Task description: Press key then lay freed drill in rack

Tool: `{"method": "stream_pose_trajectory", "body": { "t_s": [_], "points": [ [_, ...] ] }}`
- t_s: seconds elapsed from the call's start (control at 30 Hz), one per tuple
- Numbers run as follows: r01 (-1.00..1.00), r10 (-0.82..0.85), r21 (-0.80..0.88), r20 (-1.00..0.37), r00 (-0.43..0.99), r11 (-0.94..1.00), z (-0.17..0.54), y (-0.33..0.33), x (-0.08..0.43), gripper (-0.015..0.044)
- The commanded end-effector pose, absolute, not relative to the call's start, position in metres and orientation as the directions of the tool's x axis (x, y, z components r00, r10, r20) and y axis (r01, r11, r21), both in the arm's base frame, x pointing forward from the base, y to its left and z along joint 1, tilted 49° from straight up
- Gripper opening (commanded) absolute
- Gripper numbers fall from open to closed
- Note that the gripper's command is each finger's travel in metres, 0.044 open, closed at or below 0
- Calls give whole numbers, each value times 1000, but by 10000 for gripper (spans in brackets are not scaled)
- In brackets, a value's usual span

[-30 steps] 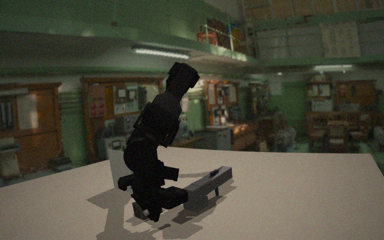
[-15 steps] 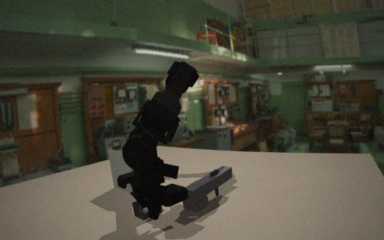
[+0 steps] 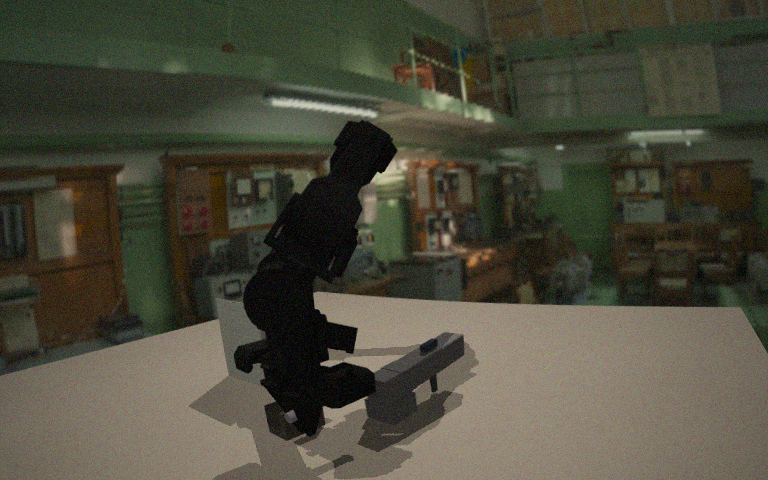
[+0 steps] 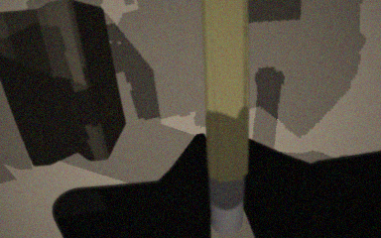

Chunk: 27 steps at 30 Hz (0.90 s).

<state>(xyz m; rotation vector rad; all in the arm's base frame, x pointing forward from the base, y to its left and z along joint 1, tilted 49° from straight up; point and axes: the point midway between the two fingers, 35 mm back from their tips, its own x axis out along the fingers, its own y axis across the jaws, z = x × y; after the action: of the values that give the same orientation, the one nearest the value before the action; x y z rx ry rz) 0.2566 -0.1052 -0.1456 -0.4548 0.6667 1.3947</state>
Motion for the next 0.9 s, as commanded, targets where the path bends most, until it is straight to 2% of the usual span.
{"method": "stream_pose_trajectory", "body": {
  "t_s": [0.0, 0.87],
  "points": [
    [-987, 739, 87, -672, 41, 133, -143, -108, 257, 0],
    [-987, 739, 87, -672, 40, 133, -137, -114, 258, 0]
  ]
}}
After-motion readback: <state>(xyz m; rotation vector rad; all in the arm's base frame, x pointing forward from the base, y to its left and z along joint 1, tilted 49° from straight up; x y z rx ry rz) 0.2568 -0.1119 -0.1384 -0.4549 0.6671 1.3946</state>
